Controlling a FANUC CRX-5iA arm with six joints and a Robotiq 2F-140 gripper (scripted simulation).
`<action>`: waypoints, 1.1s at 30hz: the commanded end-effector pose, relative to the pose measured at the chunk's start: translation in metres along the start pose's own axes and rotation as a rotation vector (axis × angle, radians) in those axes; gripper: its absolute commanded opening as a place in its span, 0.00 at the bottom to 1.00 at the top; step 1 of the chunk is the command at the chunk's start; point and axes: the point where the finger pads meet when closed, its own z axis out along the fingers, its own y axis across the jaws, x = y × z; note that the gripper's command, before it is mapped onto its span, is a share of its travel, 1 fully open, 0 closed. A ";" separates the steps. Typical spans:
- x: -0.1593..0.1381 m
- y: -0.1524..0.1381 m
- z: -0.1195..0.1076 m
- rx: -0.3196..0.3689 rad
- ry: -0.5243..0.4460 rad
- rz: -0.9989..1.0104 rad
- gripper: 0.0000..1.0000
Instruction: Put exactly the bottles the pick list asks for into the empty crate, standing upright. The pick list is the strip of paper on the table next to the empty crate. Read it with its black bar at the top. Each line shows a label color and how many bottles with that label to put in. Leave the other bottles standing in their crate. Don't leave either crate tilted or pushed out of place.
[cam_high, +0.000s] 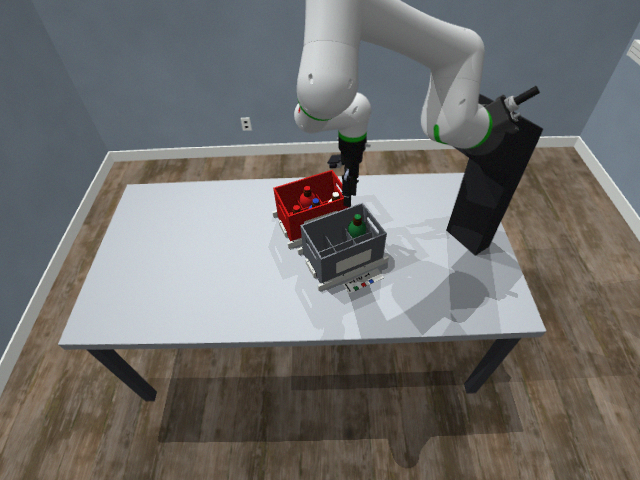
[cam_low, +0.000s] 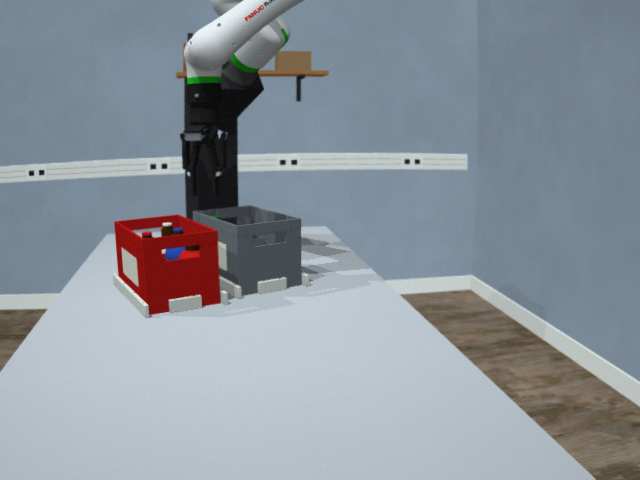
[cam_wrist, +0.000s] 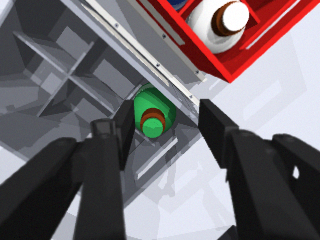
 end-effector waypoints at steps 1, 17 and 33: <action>0.013 0.005 0.000 0.000 -0.001 0.000 0.44; 0.084 0.029 0.000 0.000 -0.001 0.000 0.44; 0.155 0.054 0.000 0.000 -0.001 0.000 0.44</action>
